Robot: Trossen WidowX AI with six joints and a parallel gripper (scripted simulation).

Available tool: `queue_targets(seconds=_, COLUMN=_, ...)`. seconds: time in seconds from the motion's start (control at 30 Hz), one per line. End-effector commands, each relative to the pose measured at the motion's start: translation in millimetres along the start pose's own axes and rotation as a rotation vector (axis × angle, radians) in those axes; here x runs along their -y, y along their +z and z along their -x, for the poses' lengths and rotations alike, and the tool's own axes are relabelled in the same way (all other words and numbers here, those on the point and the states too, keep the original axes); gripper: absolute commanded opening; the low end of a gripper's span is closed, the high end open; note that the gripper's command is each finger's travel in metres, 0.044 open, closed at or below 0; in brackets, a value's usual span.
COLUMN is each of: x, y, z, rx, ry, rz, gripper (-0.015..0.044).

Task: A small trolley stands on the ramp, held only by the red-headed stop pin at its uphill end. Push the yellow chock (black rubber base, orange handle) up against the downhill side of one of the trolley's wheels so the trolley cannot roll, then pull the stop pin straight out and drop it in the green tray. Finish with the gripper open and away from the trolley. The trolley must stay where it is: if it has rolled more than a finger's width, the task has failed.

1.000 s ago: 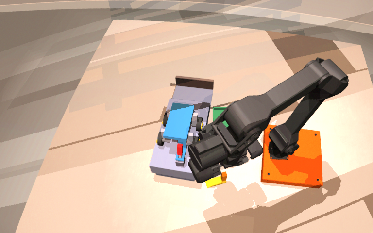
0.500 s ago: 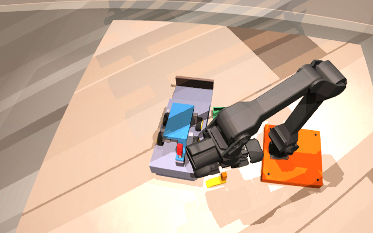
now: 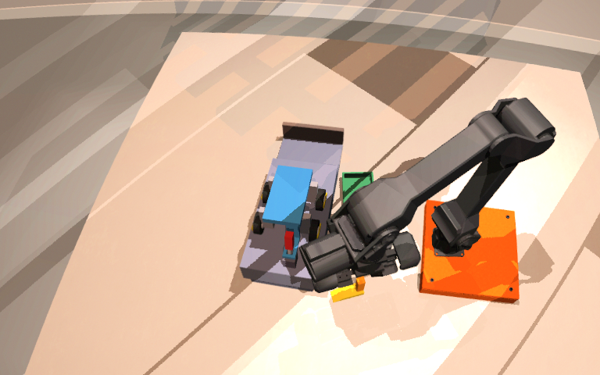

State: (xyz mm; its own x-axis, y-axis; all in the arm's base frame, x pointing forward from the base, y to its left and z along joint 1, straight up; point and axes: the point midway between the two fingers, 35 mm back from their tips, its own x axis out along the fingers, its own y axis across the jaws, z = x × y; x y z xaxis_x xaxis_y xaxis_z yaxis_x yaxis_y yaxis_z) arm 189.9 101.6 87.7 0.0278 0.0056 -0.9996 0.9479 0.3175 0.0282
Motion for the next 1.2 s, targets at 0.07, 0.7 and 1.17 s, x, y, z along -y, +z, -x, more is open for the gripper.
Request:
queue_targets(seconds=0.07, x=1, y=0, z=-10, rx=-0.002, ry=-0.008, rz=-0.004, gripper=0.0190)
queue_targets(seconds=0.7, x=2, y=0, z=-31, rx=-0.002, ry=-0.008, rz=-0.004, gripper=0.0190)
queue_targets(seconds=1.17, x=2, y=0, z=-51, rx=-0.002, ry=-0.009, rz=-0.004, gripper=0.0190)
